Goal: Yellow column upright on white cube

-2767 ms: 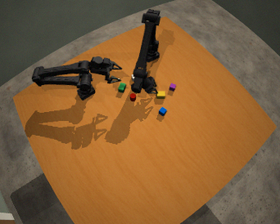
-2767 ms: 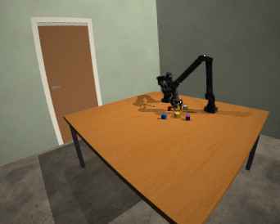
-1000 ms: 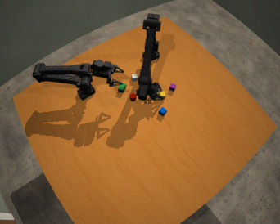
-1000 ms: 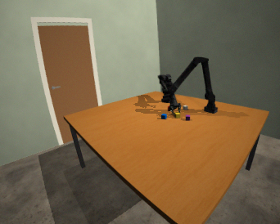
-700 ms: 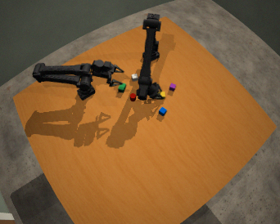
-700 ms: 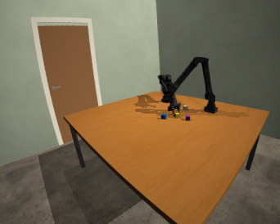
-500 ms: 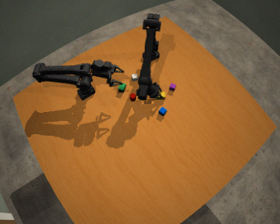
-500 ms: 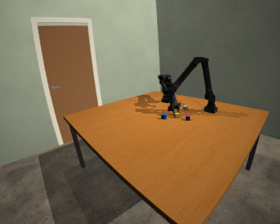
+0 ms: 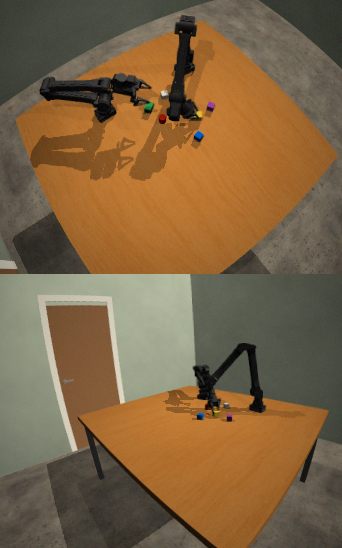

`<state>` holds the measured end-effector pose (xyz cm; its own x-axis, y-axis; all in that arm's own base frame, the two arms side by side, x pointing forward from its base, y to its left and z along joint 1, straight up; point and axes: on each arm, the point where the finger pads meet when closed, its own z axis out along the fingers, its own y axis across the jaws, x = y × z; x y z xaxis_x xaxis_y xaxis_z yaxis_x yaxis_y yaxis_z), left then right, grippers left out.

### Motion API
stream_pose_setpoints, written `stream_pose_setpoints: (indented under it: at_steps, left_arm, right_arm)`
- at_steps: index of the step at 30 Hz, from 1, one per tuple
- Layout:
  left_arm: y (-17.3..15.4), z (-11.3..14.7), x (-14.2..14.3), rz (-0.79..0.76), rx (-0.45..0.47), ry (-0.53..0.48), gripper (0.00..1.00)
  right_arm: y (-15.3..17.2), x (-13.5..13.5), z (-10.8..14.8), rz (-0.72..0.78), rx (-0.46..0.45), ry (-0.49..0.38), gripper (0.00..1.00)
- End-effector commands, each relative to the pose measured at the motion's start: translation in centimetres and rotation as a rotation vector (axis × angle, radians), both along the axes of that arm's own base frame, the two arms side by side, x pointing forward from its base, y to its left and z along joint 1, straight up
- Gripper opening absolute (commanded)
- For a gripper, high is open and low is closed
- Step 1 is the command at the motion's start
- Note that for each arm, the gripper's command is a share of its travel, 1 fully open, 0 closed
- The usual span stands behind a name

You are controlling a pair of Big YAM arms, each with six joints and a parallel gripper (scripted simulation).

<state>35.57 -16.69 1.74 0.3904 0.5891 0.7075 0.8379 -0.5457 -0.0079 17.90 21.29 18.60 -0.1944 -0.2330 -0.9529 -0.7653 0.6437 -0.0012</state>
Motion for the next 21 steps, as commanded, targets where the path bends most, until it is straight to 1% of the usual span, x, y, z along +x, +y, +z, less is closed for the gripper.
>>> stream_pose_setpoints:
  at_steps: [1, 4, 5, 6, 8, 9, 11, 13, 16, 18, 21]
  left_arm:
    - [-0.9, 3.9, 1.0, -0.004, -0.028, -0.031, 0.35]
    - [-1.0, 5.4, 1.1, -0.003, -0.029, -0.033, 0.35]
    - [-1.0, 5.4, 1.1, -0.003, -0.029, -0.033, 0.35]
    - [-0.9, 4.8, 1.0, -0.003, -0.017, -0.020, 0.35]
    - [-0.9, 4.8, 1.0, -0.003, -0.017, -0.020, 0.35]
    - [-0.9, 4.8, 1.0, -0.003, -0.017, -0.020, 0.35]
    - [-0.9, 4.8, 1.0, -0.003, -0.017, -0.020, 0.35]
    - [-0.9, 4.8, 1.0, -0.003, -0.017, -0.020, 0.35]
    - [-0.9, 4.8, 1.0, -0.003, -0.017, -0.020, 0.35]
    - [-0.9, 4.8, 1.0, -0.003, -0.017, -0.020, 0.35]
    - [-0.9, 4.8, 1.0, -0.003, -0.017, -0.020, 0.35]
  right_arm:
    - [0.3, 0.2, 1.5, 0.001, 0.026, -0.020, 1.00]
    - [0.3, 0.2, 1.5, 0.001, 0.026, -0.020, 1.00]
    - [0.5, 0.2, 3.4, 0.007, 0.049, -0.035, 1.00]
    - [0.7, -0.1, 3.6, 0.016, 0.046, -0.030, 1.00]
    - [0.7, -0.1, 3.6, 0.016, 0.046, -0.030, 1.00]
    - [0.7, -0.4, 3.6, 0.024, 0.029, -0.012, 1.00]
    - [0.8, -1.0, 4.6, 0.042, 0.015, 0.005, 1.00]
    - [1.0, -2.0, 6.2, 0.072, -0.006, 0.021, 1.00]
    - [0.7, -4.5, 10.0, 0.144, -0.048, 0.052, 1.00]
    - [0.2, -6.2, 11.2, 0.191, -0.095, 0.081, 1.00]
    - [-1.2, -8.4, 15.0, 0.251, -0.121, 0.093, 1.00]
